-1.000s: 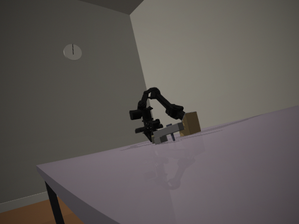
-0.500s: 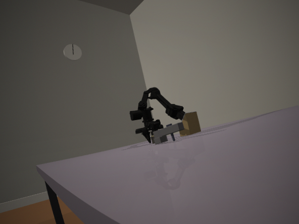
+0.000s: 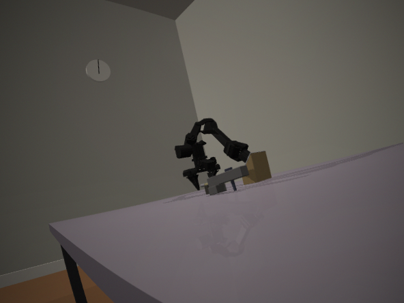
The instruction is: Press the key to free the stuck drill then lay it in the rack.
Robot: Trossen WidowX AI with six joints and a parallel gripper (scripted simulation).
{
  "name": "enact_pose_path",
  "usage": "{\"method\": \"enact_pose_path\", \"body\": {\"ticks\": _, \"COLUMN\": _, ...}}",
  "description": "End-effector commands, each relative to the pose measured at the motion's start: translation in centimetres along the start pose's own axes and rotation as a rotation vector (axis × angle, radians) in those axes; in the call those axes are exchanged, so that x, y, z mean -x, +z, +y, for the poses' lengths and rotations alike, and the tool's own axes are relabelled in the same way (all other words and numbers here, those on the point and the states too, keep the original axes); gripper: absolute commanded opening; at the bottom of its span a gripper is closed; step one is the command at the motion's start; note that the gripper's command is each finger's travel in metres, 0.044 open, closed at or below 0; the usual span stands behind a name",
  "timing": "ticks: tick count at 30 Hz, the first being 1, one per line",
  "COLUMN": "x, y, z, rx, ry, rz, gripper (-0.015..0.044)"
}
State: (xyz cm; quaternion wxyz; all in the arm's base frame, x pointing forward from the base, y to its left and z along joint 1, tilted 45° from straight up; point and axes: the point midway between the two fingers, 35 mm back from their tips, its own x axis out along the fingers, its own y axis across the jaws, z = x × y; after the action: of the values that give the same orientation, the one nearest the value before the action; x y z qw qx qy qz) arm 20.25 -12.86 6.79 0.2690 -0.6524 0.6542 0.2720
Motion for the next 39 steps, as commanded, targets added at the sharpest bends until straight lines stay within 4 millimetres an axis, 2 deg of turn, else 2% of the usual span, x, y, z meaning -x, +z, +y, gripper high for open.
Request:
{"method": "enact_pose_path", "body": {"ticks": 1, "x": 1.5, "y": -0.1, "z": -0.1, "rx": -0.012, "ry": -0.008, "rz": 0.001, "gripper": 0.044}}
{"method": "enact_pose_path", "body": {"ticks": 12, "x": 5.8, "y": -0.3, "z": -0.2, "rx": -0.012, "ry": -0.008, "rz": -0.001, "gripper": 0.044}}
{"method": "enact_pose_path", "body": {"ticks": 13, "x": 6.0, "y": -0.3, "z": -0.2, "rx": -0.012, "ry": -0.008, "rz": -0.001, "gripper": 0.044}}
{"method": "enact_pose_path", "body": {"ticks": 14, "x": 5.0, "y": -0.2, "z": -0.1, "rx": -0.026, "ry": -0.005, "rz": -0.003, "gripper": 0.044}}
{"method": "enact_pose_path", "body": {"ticks": 15, "x": 4.9, "y": -0.5, "z": 0.0, "rx": -0.1, "ry": -0.009, "rz": -0.005, "gripper": 0.044}}
{"method": "enact_pose_path", "body": {"ticks": 27, "x": 2.9, "y": -7.0, "z": 4.0, "rx": -1.857, "ry": -0.155, "rz": -0.053, "gripper": 0.044}}
{"method": "enact_pose_path", "body": {"ticks": 35, "x": 2.6, "y": -11.1, "z": 8.1, "rx": -3.002, "ry": -0.392, "rz": -0.164, "gripper": 0.044}}
{"method": "enact_pose_path", "body": {"ticks": 36, "x": 2.7, "y": -11.6, "z": 8.7, "rx": 3.091, "ry": 0.433, "rz": 0.185, "gripper": 0.044}}
{"method": "enact_pose_path", "body": {"ticks": 39, "x": 2.8, "y": -12.5, "z": 10.0, "rx": 2.799, "ry": 0.455, "rz": 0.215, "gripper": 0.044}}
